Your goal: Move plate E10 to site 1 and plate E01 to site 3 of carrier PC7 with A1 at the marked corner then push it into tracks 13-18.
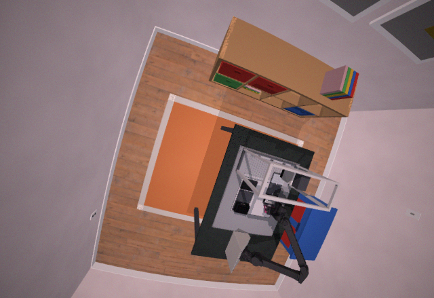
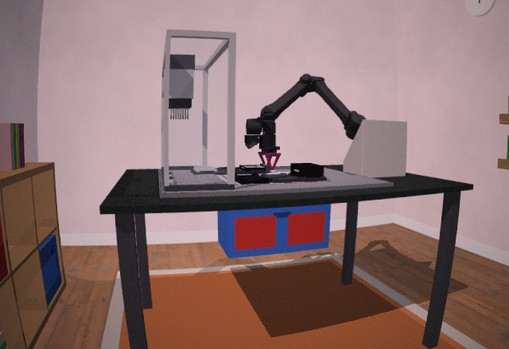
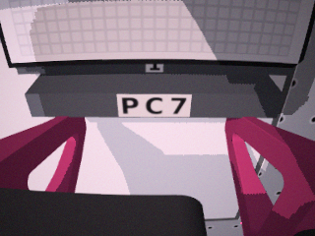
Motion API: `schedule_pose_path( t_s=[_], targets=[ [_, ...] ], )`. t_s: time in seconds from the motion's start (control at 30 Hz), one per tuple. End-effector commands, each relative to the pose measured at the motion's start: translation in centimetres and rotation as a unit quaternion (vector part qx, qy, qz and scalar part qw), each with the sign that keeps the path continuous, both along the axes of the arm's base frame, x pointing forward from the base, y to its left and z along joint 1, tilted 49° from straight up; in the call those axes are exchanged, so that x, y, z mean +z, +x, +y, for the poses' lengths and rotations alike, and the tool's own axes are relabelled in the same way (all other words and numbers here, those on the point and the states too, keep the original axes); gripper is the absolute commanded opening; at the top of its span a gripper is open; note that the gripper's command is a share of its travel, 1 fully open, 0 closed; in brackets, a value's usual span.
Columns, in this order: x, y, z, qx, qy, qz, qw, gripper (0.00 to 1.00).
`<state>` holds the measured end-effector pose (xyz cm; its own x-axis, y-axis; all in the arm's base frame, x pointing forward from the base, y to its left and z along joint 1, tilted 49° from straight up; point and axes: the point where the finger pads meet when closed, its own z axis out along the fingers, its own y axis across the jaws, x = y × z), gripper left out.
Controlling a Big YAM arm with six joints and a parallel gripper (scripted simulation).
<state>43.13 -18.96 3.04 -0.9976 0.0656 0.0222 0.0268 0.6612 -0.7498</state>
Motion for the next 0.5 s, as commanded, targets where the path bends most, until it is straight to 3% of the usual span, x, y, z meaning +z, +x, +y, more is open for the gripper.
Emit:
schedule_pose_path(
  t_s=[0.0, 0.47],
  targets=[
    [0.7, 2.9, 1.4, 0.013, -0.002, -0.022, 1.0, 0.8],
    [0.7, 4.2, 1.4, 0.013, -0.002, -0.022, 1.0, 0.8]
  ],
)
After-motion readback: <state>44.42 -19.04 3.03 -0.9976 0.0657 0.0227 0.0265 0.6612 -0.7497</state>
